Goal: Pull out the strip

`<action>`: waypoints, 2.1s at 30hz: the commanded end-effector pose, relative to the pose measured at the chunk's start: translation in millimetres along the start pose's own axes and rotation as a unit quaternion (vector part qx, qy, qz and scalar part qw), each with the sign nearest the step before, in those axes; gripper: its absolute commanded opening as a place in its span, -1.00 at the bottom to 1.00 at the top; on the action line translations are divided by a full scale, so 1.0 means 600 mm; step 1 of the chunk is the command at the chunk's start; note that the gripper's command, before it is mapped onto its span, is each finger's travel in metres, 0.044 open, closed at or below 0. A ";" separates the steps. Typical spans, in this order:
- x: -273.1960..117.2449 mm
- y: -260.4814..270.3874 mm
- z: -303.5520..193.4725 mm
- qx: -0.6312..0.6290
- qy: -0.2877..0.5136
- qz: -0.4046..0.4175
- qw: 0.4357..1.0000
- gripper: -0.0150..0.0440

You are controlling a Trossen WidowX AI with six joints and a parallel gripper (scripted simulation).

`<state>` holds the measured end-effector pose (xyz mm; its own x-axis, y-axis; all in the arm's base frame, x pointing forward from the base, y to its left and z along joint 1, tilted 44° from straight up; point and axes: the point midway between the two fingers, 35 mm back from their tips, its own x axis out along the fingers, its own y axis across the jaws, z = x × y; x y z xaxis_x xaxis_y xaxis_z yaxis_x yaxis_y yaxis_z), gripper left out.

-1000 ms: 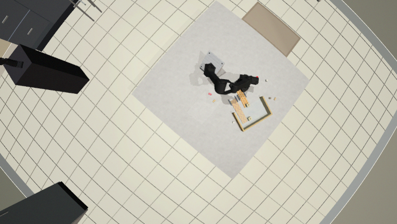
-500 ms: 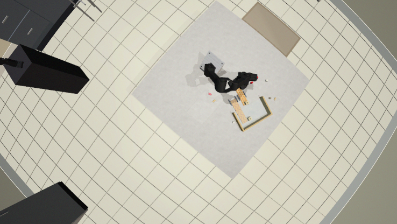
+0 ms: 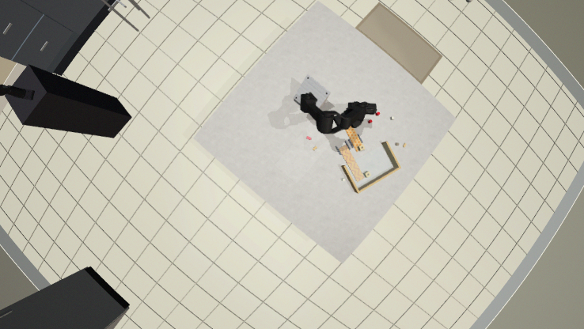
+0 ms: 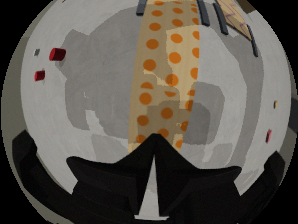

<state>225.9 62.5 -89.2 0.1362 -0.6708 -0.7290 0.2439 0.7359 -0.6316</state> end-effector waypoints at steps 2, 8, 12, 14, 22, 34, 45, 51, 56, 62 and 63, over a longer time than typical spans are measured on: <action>0.009 -0.009 -0.020 -0.003 0.014 -0.007 1.000 -0.49; 0.009 -0.009 -0.020 -0.003 0.014 -0.007 1.000 -0.49; 0.009 -0.009 -0.020 -0.003 0.014 -0.007 1.000 -0.49; 0.009 -0.009 -0.020 -0.003 0.014 -0.007 1.000 -0.49; 0.009 -0.009 -0.020 -0.003 0.014 -0.007 1.000 -0.49; -0.003 0.000 -0.007 0.000 0.002 0.000 1.000 -0.49; -0.069 0.002 0.024 0.056 0.014 -0.007 0.998 -0.22; -0.072 -0.001 0.063 0.075 0.013 -0.008 0.997 0.31; -0.075 -0.002 0.096 0.075 0.013 -0.008 0.997 0.75; -0.079 -0.005 0.137 0.076 0.013 -0.008 0.997 1.00; -0.080 -0.005 0.145 0.076 0.012 -0.008 0.997 1.00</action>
<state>292.0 86.0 -32.5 0.1093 -0.6748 -0.7299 0.3940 0.7035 -0.5914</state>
